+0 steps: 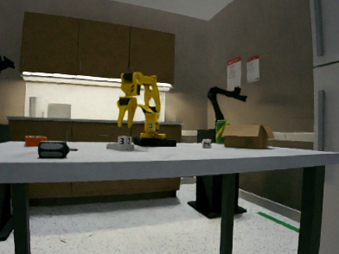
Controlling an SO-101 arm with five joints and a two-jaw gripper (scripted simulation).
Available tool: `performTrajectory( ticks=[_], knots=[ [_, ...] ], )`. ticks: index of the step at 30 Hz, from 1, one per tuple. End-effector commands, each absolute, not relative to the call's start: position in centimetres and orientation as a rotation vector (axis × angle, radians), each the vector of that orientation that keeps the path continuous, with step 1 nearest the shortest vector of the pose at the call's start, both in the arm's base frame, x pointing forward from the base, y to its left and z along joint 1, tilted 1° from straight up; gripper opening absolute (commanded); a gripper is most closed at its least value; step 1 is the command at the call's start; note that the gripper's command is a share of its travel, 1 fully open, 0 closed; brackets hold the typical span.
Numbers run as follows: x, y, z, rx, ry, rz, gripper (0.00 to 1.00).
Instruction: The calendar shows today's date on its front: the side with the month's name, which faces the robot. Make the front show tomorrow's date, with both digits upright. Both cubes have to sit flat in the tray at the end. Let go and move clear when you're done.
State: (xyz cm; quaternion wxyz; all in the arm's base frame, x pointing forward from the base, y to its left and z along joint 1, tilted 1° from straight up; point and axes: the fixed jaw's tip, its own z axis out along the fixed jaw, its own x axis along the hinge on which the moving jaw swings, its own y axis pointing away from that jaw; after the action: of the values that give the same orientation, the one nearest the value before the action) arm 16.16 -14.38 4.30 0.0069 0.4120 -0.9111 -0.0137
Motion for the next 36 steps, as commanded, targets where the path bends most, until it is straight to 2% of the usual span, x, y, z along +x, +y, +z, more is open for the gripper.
performTrajectory(
  ticks=[1, 24, 36],
  knots=[
    [16.4, -14.5, 4.9, 1.285, -2.862, -0.015, 0.36],
    [16.4, -14.5, 5.1, 1.287, -2.866, -0.001, 0.36],
    [17.2, -15.2, 9.8, 1.320, -2.939, 0.353, 0.35]
  ],
)
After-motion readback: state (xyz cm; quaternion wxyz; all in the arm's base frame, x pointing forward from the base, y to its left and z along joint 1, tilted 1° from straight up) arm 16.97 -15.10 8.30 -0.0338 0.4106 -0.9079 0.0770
